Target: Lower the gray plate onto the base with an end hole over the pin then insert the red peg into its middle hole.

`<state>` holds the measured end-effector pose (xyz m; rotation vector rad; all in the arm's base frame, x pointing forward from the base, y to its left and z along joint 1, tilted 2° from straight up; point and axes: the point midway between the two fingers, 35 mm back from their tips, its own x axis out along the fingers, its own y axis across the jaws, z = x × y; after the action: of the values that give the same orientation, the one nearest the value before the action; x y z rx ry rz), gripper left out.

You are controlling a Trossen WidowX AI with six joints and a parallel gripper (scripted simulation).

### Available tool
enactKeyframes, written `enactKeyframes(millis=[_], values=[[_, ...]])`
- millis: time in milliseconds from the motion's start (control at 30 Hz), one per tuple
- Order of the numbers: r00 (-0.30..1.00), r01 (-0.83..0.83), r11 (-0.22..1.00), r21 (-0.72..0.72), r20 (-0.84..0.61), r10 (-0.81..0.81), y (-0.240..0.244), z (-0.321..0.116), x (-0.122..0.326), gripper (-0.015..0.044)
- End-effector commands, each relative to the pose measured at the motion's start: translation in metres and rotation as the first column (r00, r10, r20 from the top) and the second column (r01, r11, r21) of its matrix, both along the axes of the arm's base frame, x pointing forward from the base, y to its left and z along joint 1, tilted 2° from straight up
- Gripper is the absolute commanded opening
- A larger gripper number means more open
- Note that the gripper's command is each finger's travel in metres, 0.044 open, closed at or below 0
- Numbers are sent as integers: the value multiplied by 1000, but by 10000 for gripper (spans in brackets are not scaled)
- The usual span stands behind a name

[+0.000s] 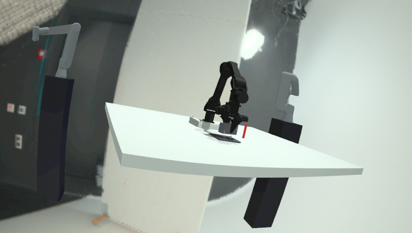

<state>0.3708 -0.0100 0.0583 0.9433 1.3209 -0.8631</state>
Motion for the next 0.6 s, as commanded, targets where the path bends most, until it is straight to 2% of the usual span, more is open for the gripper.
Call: enactKeyframes(millis=[0,500,567], values=[[1000,-1,1000,3,-7,1,1,-9,-1,0],[1000,-1,1000,0,-4,1,0,-14,0,0],[1000,-1,1000,0,-4,1,0,-14,0,53]])
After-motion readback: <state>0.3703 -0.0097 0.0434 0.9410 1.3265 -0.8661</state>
